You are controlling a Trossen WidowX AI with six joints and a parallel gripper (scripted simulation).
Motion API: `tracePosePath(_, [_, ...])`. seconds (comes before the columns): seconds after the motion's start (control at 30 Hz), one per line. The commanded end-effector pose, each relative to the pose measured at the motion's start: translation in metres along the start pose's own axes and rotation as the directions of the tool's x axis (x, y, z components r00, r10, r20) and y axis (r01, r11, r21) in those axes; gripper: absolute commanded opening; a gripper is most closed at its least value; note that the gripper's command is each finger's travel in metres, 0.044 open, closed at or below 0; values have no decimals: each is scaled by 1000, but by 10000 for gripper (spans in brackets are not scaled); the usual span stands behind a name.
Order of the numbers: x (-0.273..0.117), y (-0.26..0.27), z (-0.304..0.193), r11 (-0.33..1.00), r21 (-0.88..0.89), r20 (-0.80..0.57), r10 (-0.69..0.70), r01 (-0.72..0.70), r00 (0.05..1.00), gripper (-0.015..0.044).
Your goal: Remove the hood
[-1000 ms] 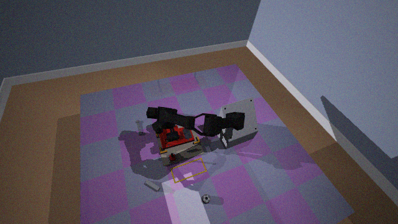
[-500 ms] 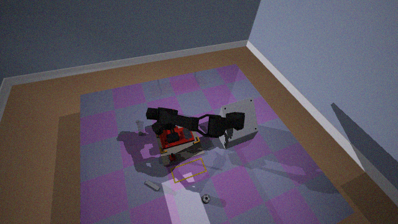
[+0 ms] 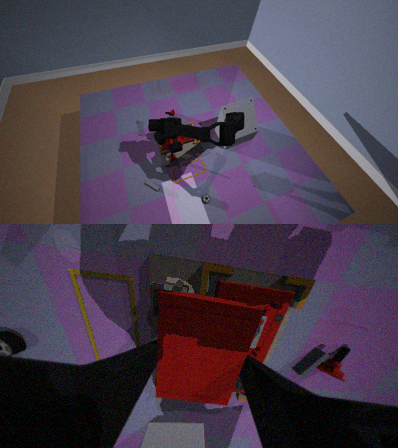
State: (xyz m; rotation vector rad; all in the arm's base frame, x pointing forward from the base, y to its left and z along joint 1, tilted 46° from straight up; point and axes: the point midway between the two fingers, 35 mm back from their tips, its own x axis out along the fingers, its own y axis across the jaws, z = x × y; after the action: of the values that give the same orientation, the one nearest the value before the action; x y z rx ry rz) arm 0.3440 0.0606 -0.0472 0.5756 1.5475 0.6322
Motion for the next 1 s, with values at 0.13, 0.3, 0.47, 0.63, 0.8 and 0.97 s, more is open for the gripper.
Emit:
tracePosePath(0.13, [-3, 30, -6, 1000, 20, 4, -5, 5, 1000, 0])
tracePosePath(0.3, [-4, 50, -11, 1000, 12, 7, -2, 2, 1000, 0])
tracePosePath(0.47, [-5, 70, -16, 1000, 6, 9, 2, -2, 1000, 0])
tracePosePath(0.63, [-6, 87, -23, 1000, 2, 10, 5, -5, 1000, 0])
tracePosePath(0.8, [-7, 105, -31, 1000, -3, 11, 11, -11, 1000, 0])
tracePosePath(0.97, [-8, 123, -39, 1000, -13, 11, 22, -22, 1000, 0])
